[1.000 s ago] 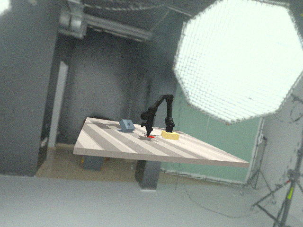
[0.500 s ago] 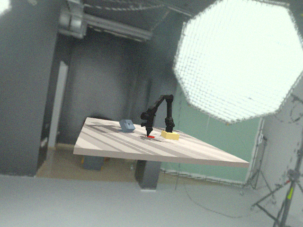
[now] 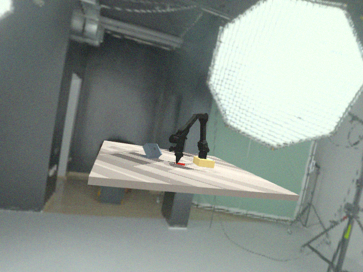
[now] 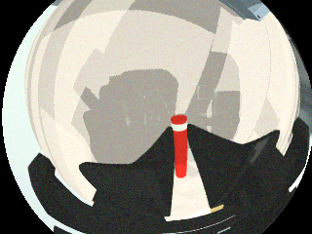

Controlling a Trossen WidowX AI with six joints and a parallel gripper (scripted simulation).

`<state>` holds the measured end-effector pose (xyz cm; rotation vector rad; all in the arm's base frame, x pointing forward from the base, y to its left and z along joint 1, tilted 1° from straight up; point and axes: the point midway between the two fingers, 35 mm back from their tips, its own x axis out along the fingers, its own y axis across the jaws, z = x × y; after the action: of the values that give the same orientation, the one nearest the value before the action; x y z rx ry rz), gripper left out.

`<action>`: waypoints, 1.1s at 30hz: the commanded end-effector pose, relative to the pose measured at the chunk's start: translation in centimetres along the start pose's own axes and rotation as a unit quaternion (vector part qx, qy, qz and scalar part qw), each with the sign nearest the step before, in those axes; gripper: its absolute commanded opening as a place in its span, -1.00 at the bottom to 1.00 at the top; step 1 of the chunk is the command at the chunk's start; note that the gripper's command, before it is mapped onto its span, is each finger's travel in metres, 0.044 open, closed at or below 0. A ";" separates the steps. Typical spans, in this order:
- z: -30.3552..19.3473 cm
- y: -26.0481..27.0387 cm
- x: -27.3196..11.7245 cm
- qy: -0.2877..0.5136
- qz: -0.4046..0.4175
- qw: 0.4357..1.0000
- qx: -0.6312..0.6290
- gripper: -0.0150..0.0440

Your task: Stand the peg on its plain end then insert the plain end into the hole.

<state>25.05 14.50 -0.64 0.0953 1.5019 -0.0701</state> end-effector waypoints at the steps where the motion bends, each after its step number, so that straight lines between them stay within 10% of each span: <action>1: -0.2 -0.1 -0.2 -0.016 -0.001 1.000 0.001 -0.33; 33: -1.6 0.0 -1.9 -0.157 -0.001 0.988 0.001 -0.33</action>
<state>23.53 14.74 1.07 0.0801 1.2129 -0.0781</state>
